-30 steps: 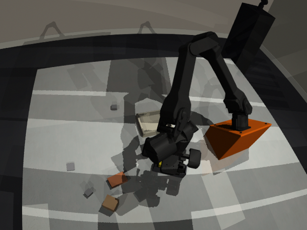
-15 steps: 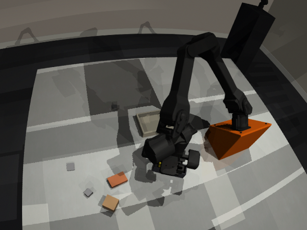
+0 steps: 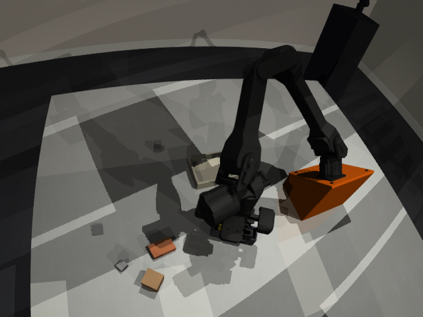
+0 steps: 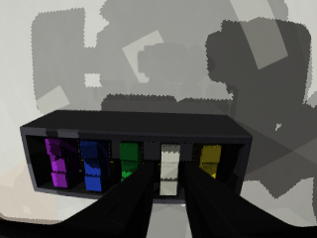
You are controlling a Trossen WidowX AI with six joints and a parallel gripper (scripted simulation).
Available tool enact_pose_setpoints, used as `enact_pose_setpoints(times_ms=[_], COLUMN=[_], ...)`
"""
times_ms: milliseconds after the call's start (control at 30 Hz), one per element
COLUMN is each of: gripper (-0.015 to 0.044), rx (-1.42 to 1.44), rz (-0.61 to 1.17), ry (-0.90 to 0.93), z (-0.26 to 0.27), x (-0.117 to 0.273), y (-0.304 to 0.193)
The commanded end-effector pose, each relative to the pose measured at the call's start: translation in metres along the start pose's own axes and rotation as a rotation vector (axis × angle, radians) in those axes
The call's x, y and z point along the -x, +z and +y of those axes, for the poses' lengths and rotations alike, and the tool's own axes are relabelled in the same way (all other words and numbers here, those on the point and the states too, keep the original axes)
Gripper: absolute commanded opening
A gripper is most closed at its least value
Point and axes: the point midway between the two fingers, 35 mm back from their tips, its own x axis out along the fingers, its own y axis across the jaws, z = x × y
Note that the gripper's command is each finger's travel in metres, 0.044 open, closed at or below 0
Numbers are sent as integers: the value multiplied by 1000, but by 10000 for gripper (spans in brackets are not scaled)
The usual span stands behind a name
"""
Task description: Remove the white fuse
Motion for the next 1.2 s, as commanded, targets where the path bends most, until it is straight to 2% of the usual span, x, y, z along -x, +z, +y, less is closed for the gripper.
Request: enact_pose_setpoints(times_ms=[0, 233, 600, 1167], gripper=[74, 74, 1, 0], rx=[2, 2, 0, 0], rz=[4, 4, 1, 1], ry=[-1, -1, 1, 1], z=[0, 0, 0, 0], x=[-5, -6, -5, 2], y=[-1, -1, 0, 0])
